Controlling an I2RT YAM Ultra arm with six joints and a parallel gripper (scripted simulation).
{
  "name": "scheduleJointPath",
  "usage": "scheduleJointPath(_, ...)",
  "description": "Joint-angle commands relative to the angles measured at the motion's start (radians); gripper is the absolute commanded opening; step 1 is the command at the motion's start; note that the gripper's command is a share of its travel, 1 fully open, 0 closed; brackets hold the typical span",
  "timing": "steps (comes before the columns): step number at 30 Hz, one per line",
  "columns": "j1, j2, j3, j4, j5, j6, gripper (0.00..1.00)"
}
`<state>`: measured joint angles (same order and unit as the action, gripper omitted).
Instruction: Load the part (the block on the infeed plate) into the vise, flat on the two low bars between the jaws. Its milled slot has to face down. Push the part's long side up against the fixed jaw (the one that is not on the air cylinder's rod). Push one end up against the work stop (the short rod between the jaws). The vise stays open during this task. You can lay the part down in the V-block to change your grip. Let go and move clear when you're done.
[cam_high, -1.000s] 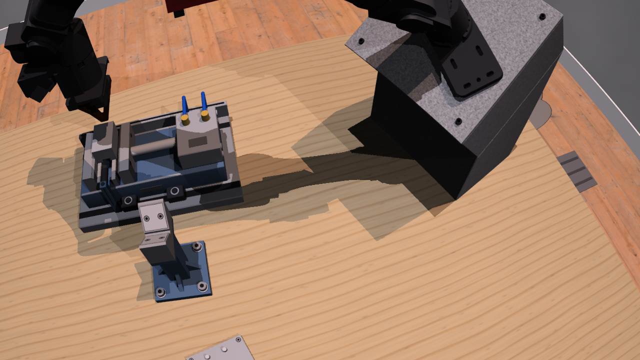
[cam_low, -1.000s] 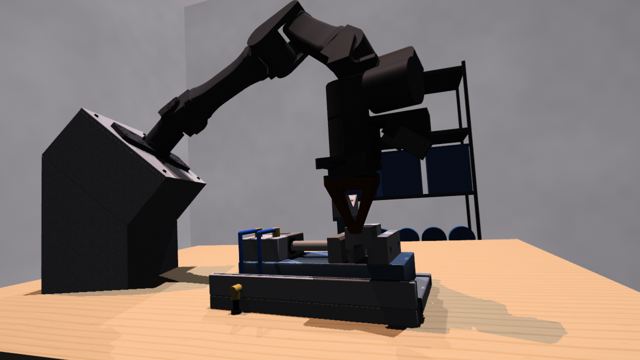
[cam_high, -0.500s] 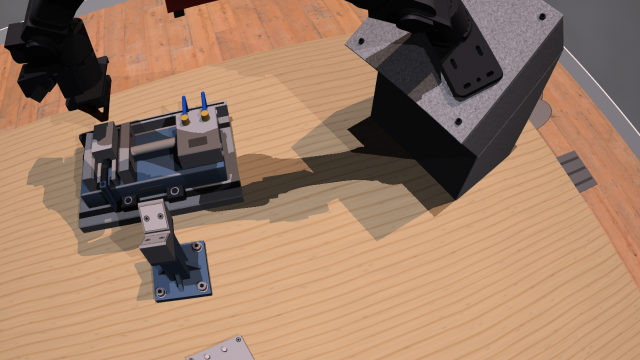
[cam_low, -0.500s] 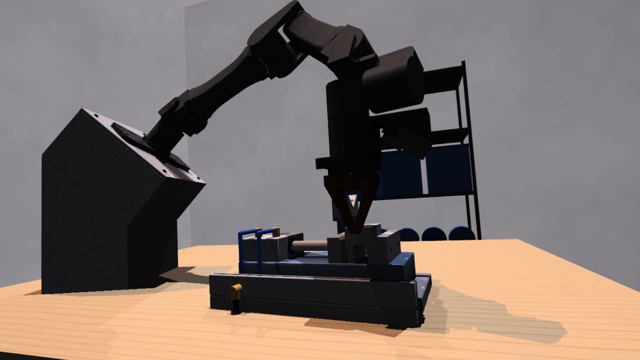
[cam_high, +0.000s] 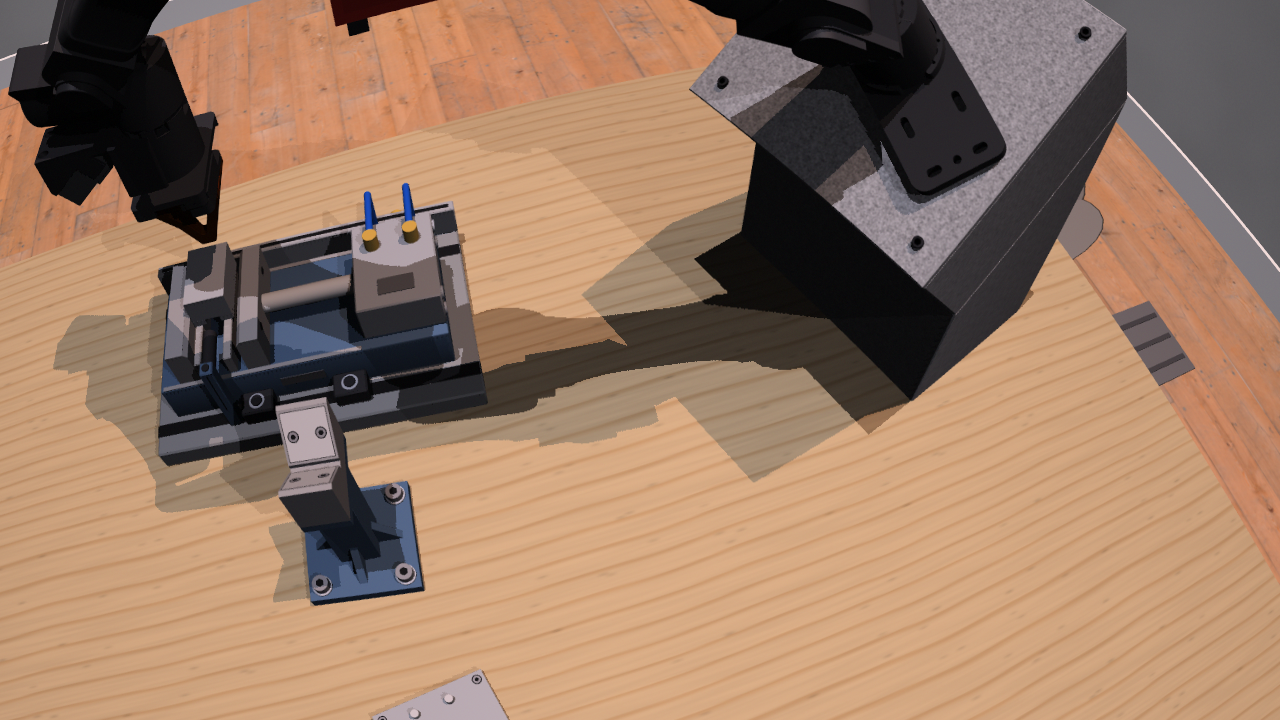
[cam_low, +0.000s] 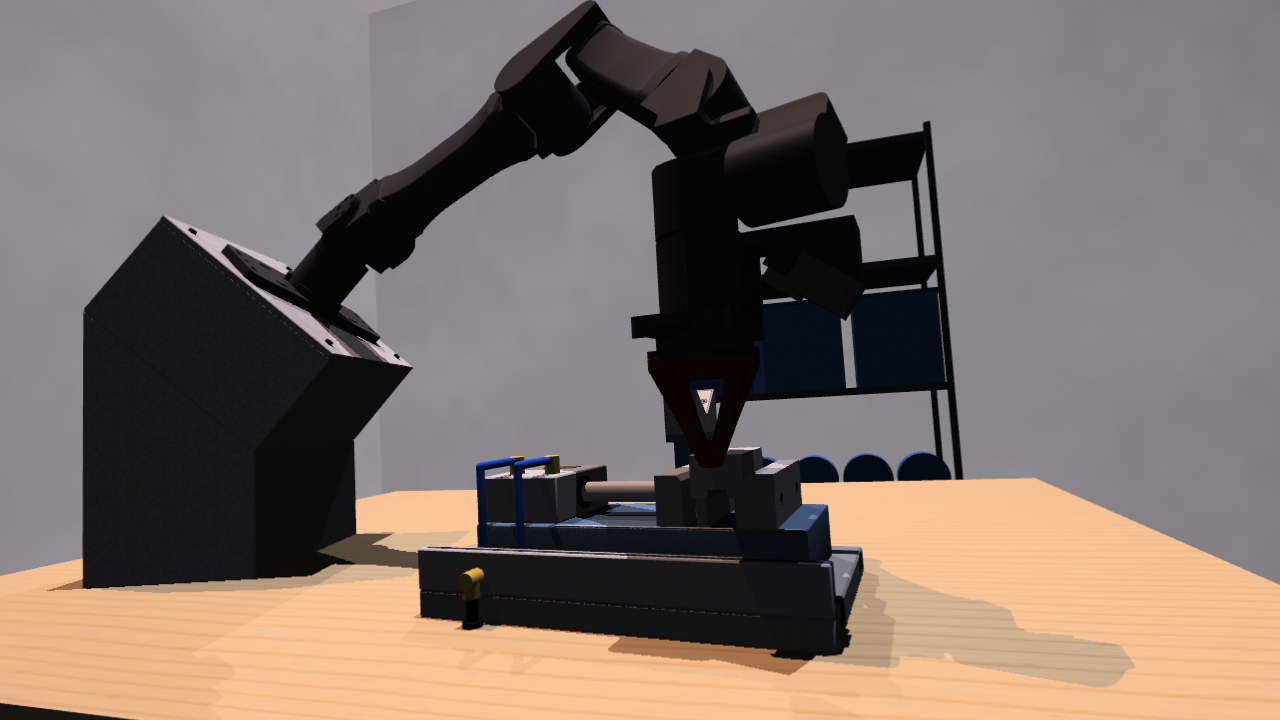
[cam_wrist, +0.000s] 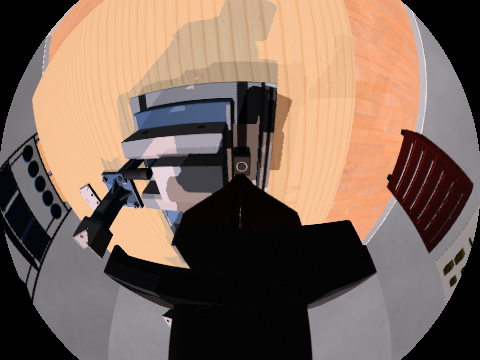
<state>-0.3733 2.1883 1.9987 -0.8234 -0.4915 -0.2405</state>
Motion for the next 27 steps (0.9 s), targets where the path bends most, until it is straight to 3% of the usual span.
scheduleJointPath(1,-0.010,-0.013,0.019,0.010,0.004,0.006,0.00)
scheduleJointPath(27,-0.007,-0.022,0.006,0.014,0.006,0.008,0.00)
